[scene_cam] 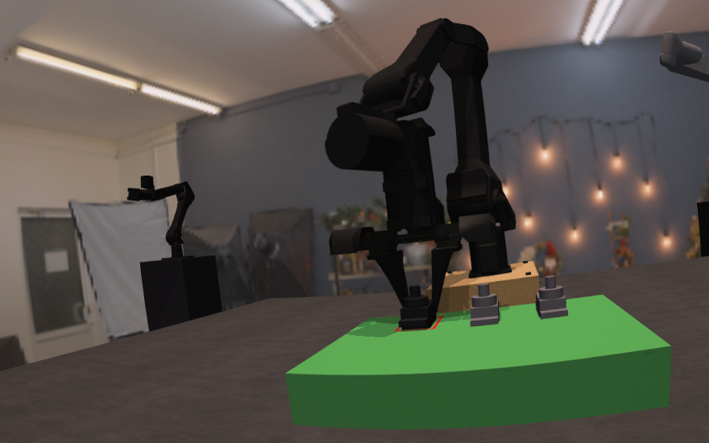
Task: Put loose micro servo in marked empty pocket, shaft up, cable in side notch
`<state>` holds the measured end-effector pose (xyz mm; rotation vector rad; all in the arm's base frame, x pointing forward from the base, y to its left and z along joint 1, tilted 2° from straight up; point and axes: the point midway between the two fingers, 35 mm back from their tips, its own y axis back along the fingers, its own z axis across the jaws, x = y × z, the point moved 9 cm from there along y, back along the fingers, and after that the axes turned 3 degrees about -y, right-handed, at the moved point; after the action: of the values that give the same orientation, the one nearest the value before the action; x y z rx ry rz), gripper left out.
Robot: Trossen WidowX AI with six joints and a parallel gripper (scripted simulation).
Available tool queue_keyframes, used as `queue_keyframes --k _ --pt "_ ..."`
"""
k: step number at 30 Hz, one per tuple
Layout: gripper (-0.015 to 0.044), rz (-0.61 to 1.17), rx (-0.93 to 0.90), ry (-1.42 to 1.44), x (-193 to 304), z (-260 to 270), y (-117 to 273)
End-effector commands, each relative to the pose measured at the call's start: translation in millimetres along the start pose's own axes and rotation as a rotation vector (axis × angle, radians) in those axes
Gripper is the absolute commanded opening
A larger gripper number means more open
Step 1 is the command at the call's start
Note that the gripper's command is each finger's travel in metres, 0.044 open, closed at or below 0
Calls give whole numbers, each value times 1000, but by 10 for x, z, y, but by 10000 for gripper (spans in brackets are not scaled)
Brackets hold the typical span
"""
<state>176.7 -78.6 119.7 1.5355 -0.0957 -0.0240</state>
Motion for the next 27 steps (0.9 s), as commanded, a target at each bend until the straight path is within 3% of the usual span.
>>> queue_keyframes --k 1,5,12,22,27 --pt "0 1 3 2 0 -2 -38" --pt "0 1 3 2 0 -2 -77" --pt "184 1 3 2 -3 3 -56" --pt "187 1 3 2 -34 -1 296" --pt "319 5 1 -1 187 16 409"
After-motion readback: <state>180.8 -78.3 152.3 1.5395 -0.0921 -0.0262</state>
